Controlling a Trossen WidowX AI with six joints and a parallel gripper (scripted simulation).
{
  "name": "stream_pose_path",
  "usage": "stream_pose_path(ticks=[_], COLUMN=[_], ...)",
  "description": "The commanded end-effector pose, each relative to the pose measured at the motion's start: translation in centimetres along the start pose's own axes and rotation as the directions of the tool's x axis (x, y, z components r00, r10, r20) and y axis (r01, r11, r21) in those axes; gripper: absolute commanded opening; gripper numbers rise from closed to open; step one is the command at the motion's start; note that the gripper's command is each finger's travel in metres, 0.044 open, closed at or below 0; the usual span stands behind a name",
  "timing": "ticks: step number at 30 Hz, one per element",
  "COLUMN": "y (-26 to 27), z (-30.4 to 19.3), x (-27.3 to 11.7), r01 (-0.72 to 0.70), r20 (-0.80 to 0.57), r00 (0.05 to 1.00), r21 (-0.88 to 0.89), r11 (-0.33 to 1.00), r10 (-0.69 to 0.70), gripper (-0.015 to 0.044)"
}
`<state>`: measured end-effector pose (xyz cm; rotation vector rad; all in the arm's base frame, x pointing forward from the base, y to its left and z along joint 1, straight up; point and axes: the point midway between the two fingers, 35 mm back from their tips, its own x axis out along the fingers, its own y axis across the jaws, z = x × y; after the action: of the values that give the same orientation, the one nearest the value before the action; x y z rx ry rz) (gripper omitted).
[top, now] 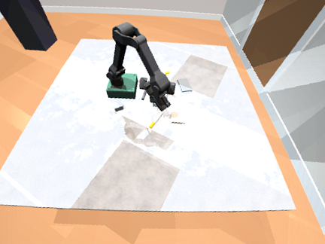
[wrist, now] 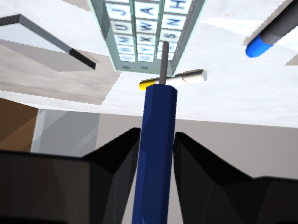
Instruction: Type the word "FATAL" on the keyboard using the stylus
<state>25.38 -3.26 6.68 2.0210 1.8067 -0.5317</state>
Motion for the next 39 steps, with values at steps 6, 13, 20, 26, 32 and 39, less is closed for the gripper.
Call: stream_pose_path(ticks=[6, 13, 20, 26, 32, 39], y=[-0.6, -0.7, -0.6, -0.6, -0.6, -0.6], z=[1.1, 1.9, 2.3, 2.4, 2.7, 3.0], x=[-0.2, 0.4, 0.5, 0.6, 0.8, 0.9], r01=[0.005, 0.005, 0.005, 0.005, 0.005, 0.005], r20=[0.000, 0.000, 0.000, 0.000, 0.000, 0.000], r00=[1.000, 1.000, 1.000, 1.000, 1.000, 1.000], r21=[-0.003, -0.003, -0.003, -0.003, -0.003, -0.003], r11=[1.000, 1.000, 1.000, 1.000, 1.000, 1.000], r10=[-0.005, -0.005, -0.005, -0.005, -0.005, -0.005], gripper=[0.0000, 0.0000, 0.0081, 0.0081, 0.0081, 0.0081])
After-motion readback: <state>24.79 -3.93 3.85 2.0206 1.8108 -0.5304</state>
